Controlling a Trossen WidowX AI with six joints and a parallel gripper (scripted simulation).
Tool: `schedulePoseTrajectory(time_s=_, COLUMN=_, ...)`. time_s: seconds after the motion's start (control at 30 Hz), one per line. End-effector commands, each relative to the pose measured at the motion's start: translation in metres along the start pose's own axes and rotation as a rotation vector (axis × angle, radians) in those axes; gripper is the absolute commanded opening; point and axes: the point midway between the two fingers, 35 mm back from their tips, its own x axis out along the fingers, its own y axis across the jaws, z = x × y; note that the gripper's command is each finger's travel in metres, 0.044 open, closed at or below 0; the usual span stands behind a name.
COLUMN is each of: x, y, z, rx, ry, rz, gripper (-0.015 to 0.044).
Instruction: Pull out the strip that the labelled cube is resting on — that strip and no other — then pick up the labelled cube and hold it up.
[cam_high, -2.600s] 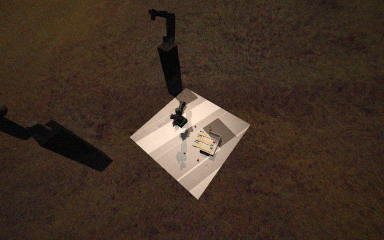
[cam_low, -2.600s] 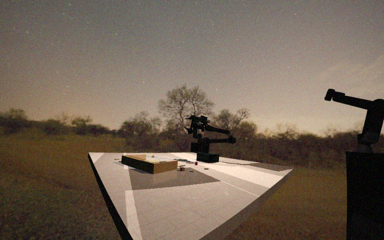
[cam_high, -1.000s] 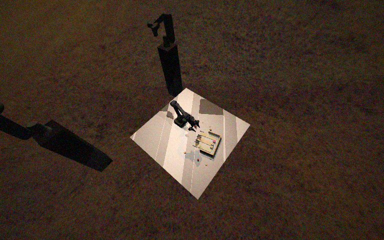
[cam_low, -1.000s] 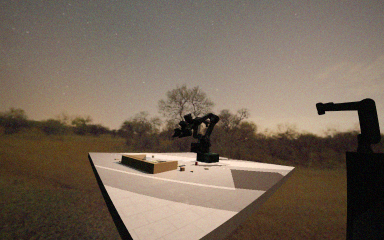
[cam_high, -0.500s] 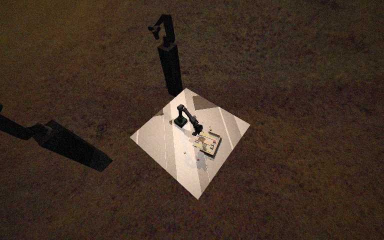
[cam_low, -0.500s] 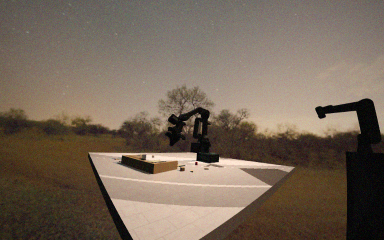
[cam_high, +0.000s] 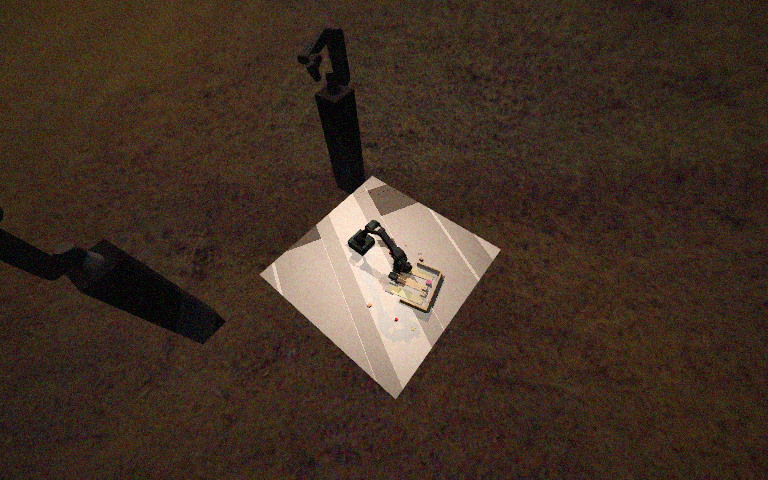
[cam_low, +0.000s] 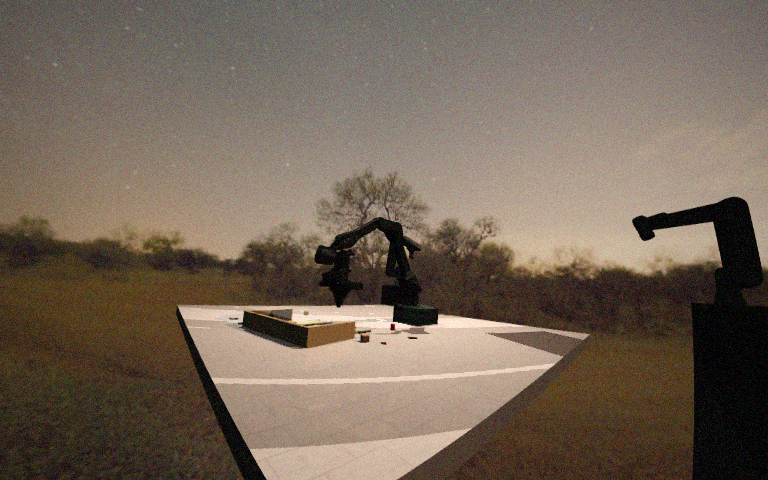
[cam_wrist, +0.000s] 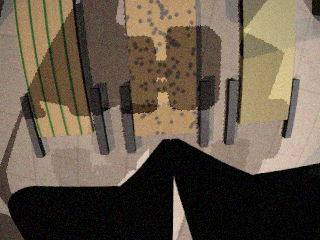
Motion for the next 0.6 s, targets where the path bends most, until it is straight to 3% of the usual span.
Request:
schedulePoseTrajectory(time_s=0.0, x=0.003, y=-0.002, z=0.002, rx=-0.008, ry=0.003, rz=-0.005, gripper=0.0000)
schedulePoseTrajectory(time_s=0.57, x=0.031, y=-0.002, z=0.004, rx=-0.008, ry=0.003, rz=-0.005, gripper=0.0000)
